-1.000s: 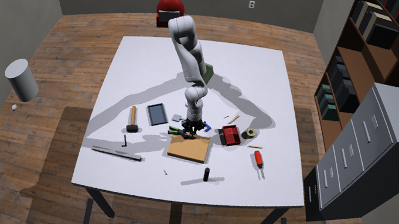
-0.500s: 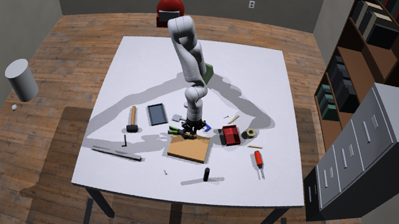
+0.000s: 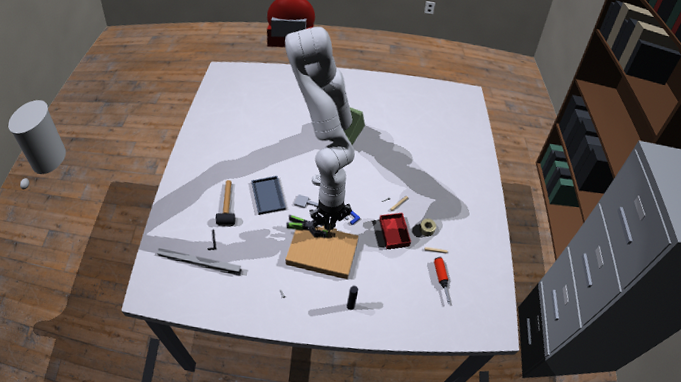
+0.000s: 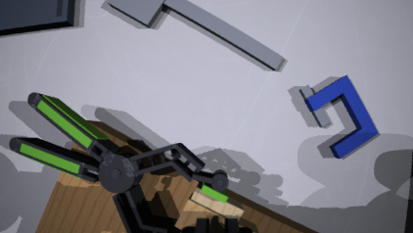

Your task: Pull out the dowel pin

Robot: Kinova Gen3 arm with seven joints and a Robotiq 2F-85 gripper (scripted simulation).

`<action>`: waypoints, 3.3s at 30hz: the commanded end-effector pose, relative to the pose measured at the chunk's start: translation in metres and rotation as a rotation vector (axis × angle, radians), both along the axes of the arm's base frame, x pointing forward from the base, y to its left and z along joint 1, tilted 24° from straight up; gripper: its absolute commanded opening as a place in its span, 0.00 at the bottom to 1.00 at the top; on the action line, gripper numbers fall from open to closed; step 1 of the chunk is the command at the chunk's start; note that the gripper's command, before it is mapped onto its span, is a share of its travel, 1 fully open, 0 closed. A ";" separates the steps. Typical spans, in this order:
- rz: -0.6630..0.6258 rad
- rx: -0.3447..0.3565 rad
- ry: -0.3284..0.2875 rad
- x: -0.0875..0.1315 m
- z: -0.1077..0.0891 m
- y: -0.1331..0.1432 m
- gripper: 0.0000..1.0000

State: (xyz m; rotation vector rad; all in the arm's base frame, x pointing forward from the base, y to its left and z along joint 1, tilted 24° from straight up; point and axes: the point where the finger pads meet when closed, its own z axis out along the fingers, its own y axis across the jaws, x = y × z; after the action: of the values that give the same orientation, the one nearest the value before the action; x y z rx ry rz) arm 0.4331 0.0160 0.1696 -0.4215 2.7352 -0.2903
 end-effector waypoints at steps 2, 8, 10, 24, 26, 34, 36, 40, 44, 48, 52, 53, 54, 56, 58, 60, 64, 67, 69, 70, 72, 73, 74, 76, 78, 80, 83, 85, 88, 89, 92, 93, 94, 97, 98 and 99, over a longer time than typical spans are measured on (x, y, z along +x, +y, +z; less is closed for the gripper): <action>0.034 -0.012 0.004 0.000 0.001 0.001 0.10; 0.064 -0.024 0.009 0.000 0.001 0.001 0.10; 0.080 -0.031 0.011 0.000 0.001 0.001 0.10; 0.172 -0.069 0.026 0.000 0.001 0.001 0.10; 0.188 -0.075 0.028 0.000 0.001 0.001 0.10; 0.179 -0.072 0.027 0.000 0.001 0.001 0.10; 0.163 -0.065 0.025 0.000 0.001 0.001 0.10; 0.139 -0.055 0.021 0.000 0.001 0.001 0.10; 0.115 -0.045 0.017 0.000 0.002 0.001 0.10; 0.083 -0.032 0.012 0.000 0.002 0.001 0.10; 0.051 -0.019 0.007 0.000 0.002 0.001 0.10; 0.043 -0.016 0.006 0.000 0.002 0.001 0.10; 0.035 -0.013 0.004 0.000 0.002 0.001 0.10; 0.019 -0.006 0.002 0.000 0.002 0.001 0.10; 0.019 -0.006 0.002 0.000 0.002 0.001 0.10; 0.003 0.001 -0.001 0.000 0.002 0.001 0.10; -0.029 0.014 -0.006 0.000 0.002 0.001 0.10; -0.053 0.024 -0.010 0.000 0.002 0.001 0.10; -0.070 0.031 -0.012 0.000 0.002 0.001 0.10; -0.078 0.034 -0.013 0.000 0.002 0.001 0.10; -0.094 0.041 -0.016 0.000 0.002 0.001 0.10; -0.102 0.044 -0.017 0.000 0.002 0.001 0.10; -0.102 0.044 -0.017 0.000 0.002 0.001 0.10; -0.110 0.047 -0.019 0.000 0.002 0.001 0.10; -0.127 0.054 -0.021 0.000 0.002 0.001 0.10; -0.143 0.061 -0.024 0.000 0.002 0.001 0.10; -0.168 0.071 -0.028 0.000 0.002 0.001 0.10; -0.184 0.078 -0.030 0.000 0.002 0.001 0.10; -0.209 0.088 -0.034 0.000 0.002 0.001 0.10; -0.217 0.091 -0.035 0.000 0.002 0.001 0.10; -0.225 0.095 -0.037 0.000 0.002 0.001 0.10; -0.233 0.098 -0.038 0.000 0.002 0.001 0.10; -0.242 0.101 -0.039 0.000 0.002 0.001 0.10; -0.267 0.112 -0.043 0.000 0.002 0.001 0.10; -0.275 0.115 -0.045 0.000 0.002 0.001 0.10; -0.283 0.118 -0.046 0.000 0.002 0.001 0.10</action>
State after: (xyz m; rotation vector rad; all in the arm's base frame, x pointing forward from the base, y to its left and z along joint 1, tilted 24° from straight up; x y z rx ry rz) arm 0.4323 0.0167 0.1706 -0.0220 2.7500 -0.2103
